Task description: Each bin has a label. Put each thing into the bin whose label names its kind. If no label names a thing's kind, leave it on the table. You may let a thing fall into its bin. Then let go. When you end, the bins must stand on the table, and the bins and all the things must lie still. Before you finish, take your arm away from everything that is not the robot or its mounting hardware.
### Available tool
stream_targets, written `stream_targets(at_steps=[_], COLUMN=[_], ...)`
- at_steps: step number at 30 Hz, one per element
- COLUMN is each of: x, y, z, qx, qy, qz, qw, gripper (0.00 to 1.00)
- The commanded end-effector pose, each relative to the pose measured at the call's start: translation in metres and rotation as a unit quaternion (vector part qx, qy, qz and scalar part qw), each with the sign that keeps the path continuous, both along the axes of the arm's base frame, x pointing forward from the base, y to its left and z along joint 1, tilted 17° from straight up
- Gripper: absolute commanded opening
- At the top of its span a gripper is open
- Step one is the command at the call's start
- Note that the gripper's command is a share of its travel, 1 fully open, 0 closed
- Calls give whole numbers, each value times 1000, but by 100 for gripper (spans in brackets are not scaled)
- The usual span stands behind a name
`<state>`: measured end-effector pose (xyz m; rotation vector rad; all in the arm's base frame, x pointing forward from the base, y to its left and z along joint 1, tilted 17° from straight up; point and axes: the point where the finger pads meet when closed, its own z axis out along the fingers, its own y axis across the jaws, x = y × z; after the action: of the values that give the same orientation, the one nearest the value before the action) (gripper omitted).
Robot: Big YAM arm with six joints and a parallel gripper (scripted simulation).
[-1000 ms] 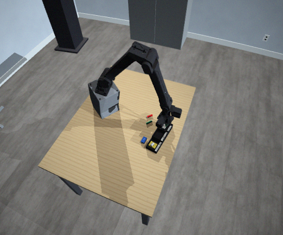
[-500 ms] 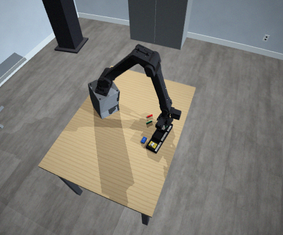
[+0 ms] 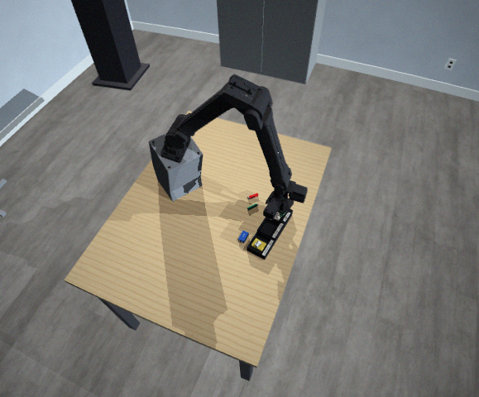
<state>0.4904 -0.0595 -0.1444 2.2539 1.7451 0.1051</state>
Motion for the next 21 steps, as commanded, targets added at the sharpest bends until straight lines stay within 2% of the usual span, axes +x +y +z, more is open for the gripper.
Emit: stream_targets(at_steps=[1,6,8,12,13,16,21], x=[-2,-3,1,1,7,0,1], y=[-5,-5,-3,-1,0,5,9], z=[-5,-5,14,17,21,22,29], qx=[0,0,-1,0,-1,0,0], qy=[6,7,-6,-6,-13,-7,-9], qz=[0,0,0,1,1,1,2], qw=[1000,1000,1000,1000,1000,1000,1000], gripper=[31,31,31,31,31,31,31])
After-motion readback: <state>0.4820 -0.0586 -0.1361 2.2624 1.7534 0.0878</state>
